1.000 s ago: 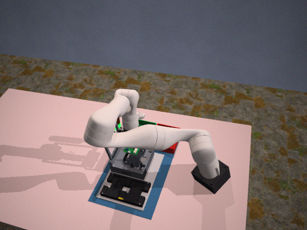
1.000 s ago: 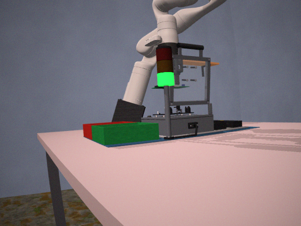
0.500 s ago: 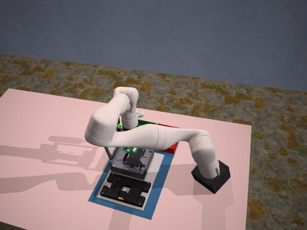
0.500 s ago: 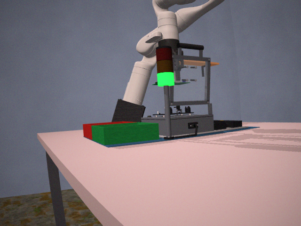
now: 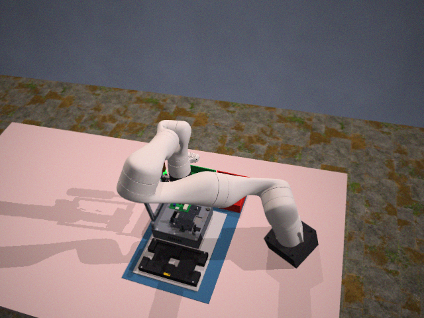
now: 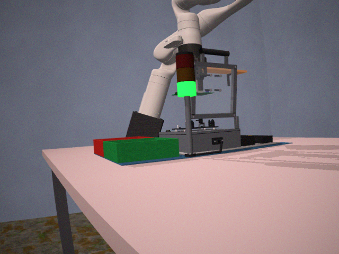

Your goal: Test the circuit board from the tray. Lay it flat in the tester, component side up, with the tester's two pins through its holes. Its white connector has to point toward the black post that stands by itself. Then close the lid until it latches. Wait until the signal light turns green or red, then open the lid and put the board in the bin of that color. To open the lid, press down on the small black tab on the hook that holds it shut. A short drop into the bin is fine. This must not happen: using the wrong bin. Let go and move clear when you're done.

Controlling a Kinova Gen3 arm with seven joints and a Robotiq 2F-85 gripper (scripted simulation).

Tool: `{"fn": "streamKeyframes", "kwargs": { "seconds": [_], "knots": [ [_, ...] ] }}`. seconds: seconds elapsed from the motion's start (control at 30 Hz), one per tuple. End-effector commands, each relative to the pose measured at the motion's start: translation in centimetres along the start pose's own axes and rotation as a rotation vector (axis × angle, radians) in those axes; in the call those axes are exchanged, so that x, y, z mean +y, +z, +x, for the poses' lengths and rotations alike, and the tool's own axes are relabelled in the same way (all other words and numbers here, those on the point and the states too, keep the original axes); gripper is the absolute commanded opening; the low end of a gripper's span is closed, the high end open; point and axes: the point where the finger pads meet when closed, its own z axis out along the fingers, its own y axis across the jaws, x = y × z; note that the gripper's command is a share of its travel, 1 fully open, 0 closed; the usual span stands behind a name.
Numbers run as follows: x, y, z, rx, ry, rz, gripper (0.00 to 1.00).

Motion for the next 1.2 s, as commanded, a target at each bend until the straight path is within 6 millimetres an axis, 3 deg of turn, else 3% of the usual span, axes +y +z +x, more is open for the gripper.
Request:
{"fn": "streamKeyframes", "kwargs": {
  "seconds": [0.0,0.53,0.73,1.03,1.1,1.17],
  "knots": [
    [-0.1,-0.2,0.0,-0.002,-0.001,0.001,0.77],
    [-0.9,0.8,3.3,-0.002,-0.001,0.0,0.77],
    [-1.7,1.9,6.8,-0.002,0.0,0.0,0.77],
    [-3.0,4.2,13.5,-0.001,0.001,-0.005,0.77],
    [-3.0,4.2,13.5,-0.001,0.001,-0.005,0.77],
    [-3.5,4.4,14.8,-0.002,0.0,0.0,0.77]
  ]
}}
